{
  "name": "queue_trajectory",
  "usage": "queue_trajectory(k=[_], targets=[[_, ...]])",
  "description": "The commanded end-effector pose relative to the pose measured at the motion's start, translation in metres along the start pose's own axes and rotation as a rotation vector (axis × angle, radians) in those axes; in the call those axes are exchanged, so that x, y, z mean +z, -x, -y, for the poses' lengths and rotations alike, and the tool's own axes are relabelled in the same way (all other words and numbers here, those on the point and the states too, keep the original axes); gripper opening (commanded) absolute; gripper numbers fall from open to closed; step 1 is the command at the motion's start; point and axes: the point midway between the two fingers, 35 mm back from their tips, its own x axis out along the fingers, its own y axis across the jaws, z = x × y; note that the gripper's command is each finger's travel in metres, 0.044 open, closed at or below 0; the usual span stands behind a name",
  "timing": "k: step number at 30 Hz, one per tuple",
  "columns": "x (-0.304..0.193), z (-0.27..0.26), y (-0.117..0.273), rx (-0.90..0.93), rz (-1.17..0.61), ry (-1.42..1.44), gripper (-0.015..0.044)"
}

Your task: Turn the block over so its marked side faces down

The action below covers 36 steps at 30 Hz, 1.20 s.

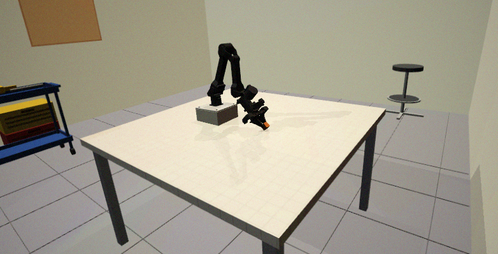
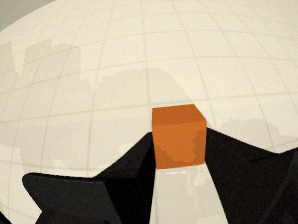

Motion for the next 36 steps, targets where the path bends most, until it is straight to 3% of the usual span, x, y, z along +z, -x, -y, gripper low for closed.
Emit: queue_trajectory(k=[1,15,35,36], targets=[[-0.011,-0.001,0.0,0.006,0.042,-0.007,0.0],[-0.015,-0.002,0.014,0.007,0.218,-0.005,0.0],[-0.013,-0.002,0.017,0.007,0.244,-0.006,0.0],[-0.013,-0.002,0.017,0.007,0.244,-0.006,0.0026]])
